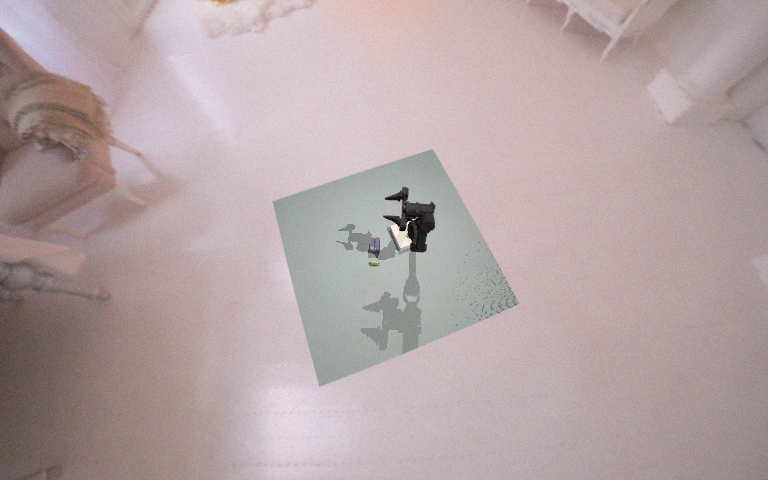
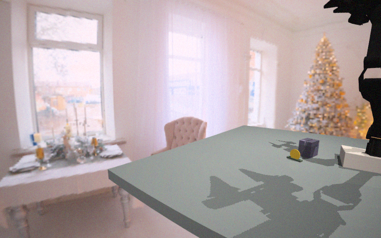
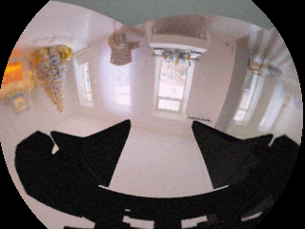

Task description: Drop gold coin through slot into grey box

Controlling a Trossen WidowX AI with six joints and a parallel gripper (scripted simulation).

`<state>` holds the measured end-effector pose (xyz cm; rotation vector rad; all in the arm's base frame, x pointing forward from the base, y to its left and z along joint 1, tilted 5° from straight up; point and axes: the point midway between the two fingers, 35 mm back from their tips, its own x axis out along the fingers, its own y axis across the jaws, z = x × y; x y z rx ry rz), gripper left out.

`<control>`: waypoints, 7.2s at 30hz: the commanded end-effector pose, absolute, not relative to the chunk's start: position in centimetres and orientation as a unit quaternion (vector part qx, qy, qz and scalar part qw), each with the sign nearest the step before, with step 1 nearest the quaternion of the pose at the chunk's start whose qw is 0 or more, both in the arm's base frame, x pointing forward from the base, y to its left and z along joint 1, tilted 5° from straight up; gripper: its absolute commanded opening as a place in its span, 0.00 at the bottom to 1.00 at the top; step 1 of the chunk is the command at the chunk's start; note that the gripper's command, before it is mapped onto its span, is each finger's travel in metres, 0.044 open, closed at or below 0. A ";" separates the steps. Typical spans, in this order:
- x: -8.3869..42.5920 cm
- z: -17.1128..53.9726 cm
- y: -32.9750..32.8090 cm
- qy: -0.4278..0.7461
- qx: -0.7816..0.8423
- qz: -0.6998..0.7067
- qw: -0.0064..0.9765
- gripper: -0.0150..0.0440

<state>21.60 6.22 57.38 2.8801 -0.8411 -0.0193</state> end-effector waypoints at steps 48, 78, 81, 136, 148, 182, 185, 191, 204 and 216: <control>35.3 31.8 -14.7 -0.289 -0.010 0.006 -0.957 0.53; 32.2 5.8 3.7 -0.684 -0.168 0.209 -0.678 0.53; 32.1 4.7 3.7 -0.684 -0.168 0.209 -0.678 0.53; 32.0 -2.3 3.4 -0.684 -0.168 0.209 -0.678 0.25; 32.0 -1.4 3.4 -0.685 -0.169 0.213 -0.675 0.25; 32.4 7.1 3.9 -0.684 -0.168 0.209 -0.678 0.25; 32.4 7.3 3.9 -0.684 -0.170 0.211 -0.678 0.25; 32.4 7.3 3.9 -0.662 -0.231 0.272 -0.659 0.25; 32.5 7.3 3.8 -0.585 -0.371 0.412 -0.592 0.25; 32.6 7.3 3.8 -0.489 -0.484 0.523 -0.504 0.25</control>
